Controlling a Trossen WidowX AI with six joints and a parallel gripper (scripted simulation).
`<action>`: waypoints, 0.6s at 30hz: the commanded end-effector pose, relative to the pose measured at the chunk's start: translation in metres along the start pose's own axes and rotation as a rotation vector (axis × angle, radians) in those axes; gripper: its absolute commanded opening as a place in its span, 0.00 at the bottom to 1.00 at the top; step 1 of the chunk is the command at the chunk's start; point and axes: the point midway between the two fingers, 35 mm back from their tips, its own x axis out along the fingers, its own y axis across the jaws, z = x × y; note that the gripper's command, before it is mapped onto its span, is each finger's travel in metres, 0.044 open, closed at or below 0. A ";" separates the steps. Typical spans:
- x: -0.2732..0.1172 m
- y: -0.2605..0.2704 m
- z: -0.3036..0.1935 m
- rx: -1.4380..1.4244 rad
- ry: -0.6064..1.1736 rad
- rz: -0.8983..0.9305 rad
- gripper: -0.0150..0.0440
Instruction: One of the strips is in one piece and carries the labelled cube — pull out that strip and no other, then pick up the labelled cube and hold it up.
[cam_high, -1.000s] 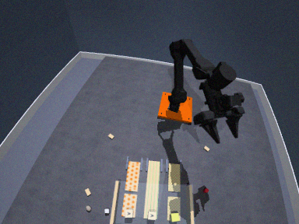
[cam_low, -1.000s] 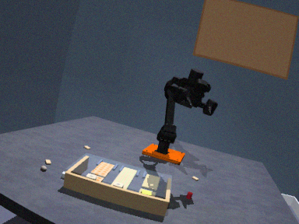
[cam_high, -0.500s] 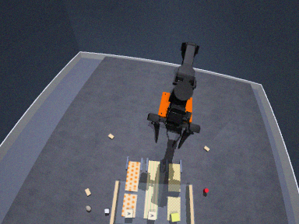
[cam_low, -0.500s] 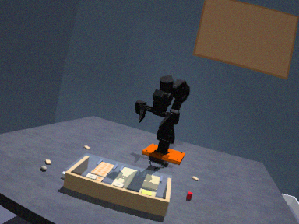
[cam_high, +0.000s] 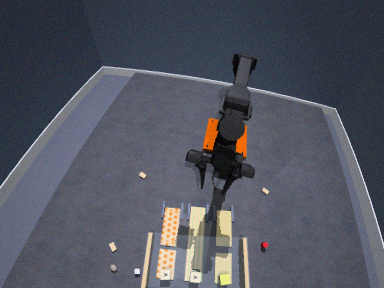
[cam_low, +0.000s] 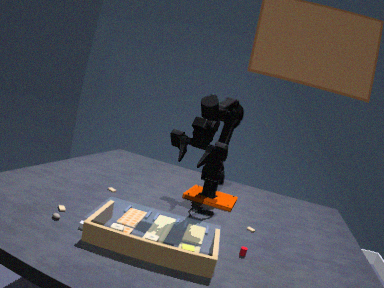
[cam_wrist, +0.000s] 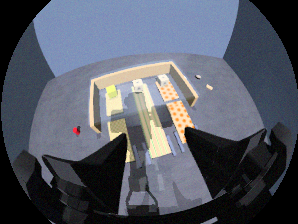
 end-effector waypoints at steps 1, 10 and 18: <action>0.026 -0.002 -0.004 -0.039 0.172 0.005 0.58; 0.079 -0.009 -0.019 -0.124 0.576 0.047 0.25; 0.102 -0.017 -0.044 -0.167 0.817 0.095 0.25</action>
